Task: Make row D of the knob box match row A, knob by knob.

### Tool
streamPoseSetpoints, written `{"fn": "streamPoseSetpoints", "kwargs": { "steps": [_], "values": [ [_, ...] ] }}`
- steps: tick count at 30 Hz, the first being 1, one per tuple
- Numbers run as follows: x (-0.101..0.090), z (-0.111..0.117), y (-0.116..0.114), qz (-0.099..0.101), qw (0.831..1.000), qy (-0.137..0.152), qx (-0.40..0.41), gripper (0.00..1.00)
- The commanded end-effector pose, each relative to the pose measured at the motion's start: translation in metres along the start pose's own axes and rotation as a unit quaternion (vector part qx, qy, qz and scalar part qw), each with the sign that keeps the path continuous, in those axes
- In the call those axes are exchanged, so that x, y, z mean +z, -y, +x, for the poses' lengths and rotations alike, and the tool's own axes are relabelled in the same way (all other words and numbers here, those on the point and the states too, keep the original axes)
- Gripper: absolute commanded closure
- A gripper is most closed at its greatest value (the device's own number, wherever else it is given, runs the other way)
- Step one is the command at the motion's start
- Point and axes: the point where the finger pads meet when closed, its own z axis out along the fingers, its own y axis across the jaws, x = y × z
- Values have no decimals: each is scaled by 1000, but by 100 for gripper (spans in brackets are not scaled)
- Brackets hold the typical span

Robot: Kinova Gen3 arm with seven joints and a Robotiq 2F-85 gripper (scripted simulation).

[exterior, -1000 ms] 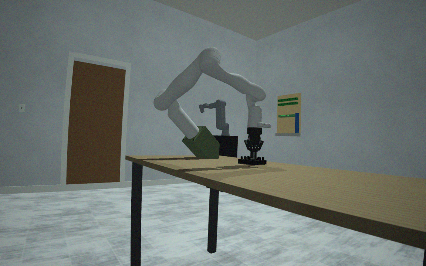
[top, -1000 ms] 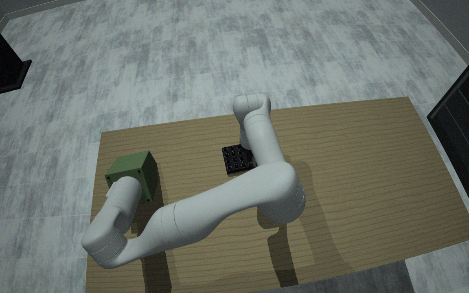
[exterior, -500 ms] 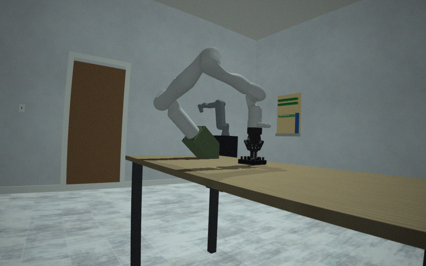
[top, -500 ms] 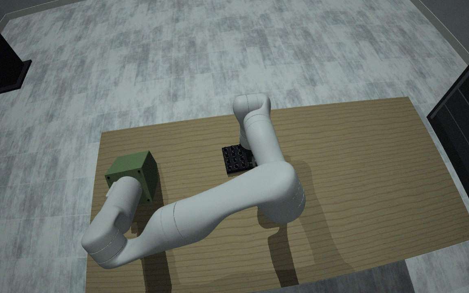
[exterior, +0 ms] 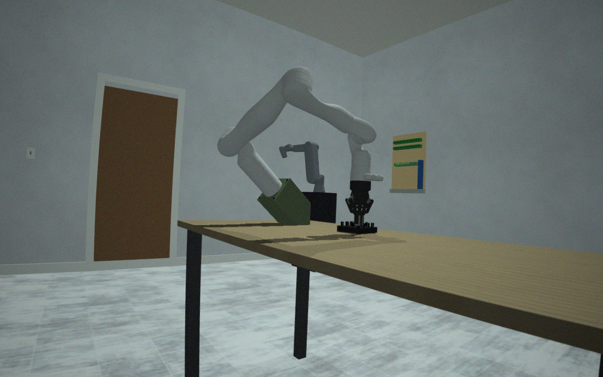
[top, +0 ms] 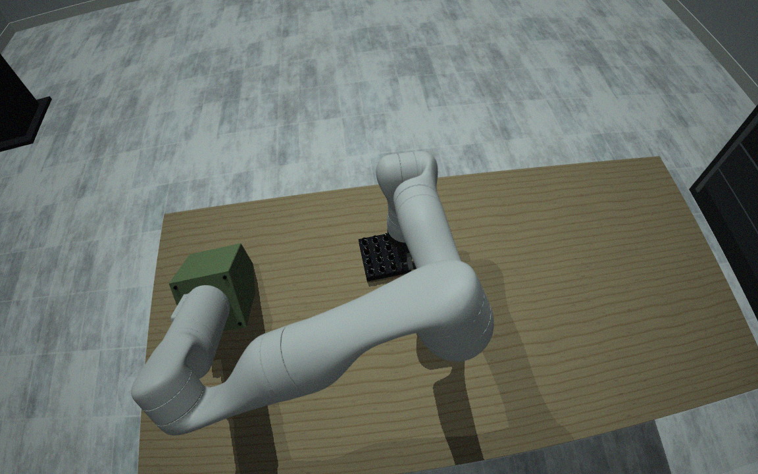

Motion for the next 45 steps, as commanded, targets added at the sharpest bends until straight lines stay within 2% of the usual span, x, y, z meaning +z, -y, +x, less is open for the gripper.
{"fn": "streamPoseSetpoints", "kwargs": {
  "steps": [1,6,7,30,37,45],
  "values": [
    [-1,1,0,0,1000,-1,0,92],
    [-1,1,0,0,1000,-1,0,92],
    [-1,1,0,0,1000,-1,0,81],
    [-2,1,0,0,1000,-1,0,81],
    [-10,1,0,0,1000,-1,0,81],
    [-29,1,0,0,1000,-1,0,81]
  ]
}}
